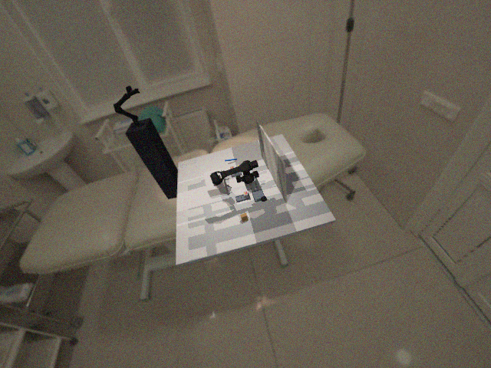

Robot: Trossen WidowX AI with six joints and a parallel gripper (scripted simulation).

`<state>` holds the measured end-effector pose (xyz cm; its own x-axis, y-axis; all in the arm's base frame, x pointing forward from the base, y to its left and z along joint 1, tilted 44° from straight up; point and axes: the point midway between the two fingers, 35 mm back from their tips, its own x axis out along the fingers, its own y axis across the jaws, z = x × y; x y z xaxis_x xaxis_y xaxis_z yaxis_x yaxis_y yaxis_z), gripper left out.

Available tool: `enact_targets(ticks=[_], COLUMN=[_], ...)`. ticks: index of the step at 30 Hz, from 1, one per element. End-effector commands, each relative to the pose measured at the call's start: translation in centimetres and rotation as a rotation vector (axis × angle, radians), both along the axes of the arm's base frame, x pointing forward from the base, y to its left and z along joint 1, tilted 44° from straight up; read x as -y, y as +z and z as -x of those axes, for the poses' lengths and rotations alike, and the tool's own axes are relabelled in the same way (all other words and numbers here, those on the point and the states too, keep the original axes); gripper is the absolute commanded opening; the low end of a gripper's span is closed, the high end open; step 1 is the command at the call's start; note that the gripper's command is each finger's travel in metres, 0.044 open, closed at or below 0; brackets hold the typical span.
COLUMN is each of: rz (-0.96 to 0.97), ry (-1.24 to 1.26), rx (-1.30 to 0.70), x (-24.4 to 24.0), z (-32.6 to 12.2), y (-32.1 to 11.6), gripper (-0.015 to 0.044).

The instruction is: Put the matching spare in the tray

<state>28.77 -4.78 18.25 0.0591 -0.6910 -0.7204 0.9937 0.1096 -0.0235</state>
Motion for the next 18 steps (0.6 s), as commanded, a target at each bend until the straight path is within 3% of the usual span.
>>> enact_targets(ticks=[1, 9, 18], rz=[0.004, 0.006, 0.005], ry=[0.004, 0.003, 0.003], rx=[0.005, 0.008, 0.008], x=[0.1, 0.5, 0.7], z=[-2.3, -5.9, -6.0], y=[-0.1, -0.7, -0.9], gripper=[0.0000, 0.0000, 0.0000])
